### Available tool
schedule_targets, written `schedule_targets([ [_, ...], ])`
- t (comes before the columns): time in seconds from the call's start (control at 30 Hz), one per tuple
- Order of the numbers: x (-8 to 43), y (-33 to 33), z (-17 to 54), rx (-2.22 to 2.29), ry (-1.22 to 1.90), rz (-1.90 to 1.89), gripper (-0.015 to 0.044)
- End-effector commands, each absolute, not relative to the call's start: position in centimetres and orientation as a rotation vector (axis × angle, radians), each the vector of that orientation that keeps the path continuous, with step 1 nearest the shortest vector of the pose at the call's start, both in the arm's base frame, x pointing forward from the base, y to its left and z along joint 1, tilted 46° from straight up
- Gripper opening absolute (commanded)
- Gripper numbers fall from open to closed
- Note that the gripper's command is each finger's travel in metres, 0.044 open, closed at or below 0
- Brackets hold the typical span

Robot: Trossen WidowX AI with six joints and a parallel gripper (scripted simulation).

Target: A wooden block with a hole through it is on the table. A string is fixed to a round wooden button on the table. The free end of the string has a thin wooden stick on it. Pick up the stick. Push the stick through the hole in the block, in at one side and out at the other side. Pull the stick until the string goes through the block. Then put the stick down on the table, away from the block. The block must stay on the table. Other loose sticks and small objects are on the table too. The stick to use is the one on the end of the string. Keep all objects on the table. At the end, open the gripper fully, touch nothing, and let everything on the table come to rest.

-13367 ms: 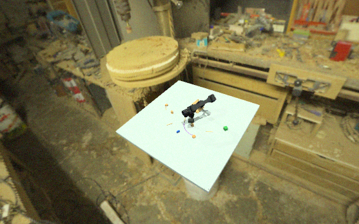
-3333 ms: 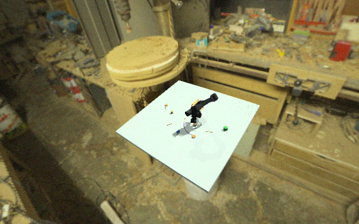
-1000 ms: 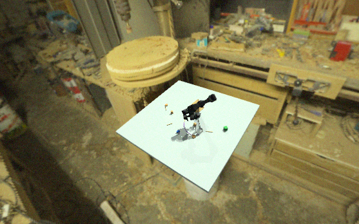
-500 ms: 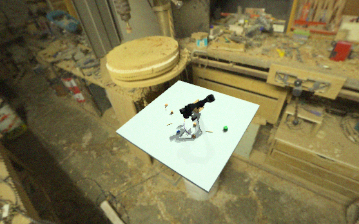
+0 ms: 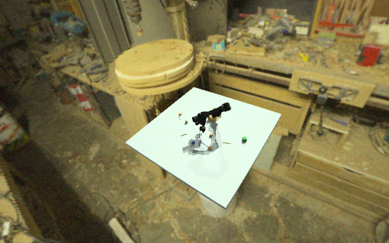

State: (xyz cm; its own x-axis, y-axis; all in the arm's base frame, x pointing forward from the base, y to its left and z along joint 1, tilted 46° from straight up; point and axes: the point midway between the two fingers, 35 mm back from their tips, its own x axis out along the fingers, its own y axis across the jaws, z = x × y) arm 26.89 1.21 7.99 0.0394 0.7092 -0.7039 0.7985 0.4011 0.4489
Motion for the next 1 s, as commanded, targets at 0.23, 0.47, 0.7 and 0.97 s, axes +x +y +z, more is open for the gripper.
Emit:
schedule_targets([
  [0.23,27.3,-2.3,4.4,2.229,1.57,-1.47,0.044],
  [0.47,27.3,-2.7,4.0,2.365,1.447,-1.779,0.044],
  [0.7,27.3,-2.7,4.0,2.365,1.447,-1.779,0.044],
  [0.97,27.3,-2.7,4.0,2.365,1.447,-1.779,0.044],
])
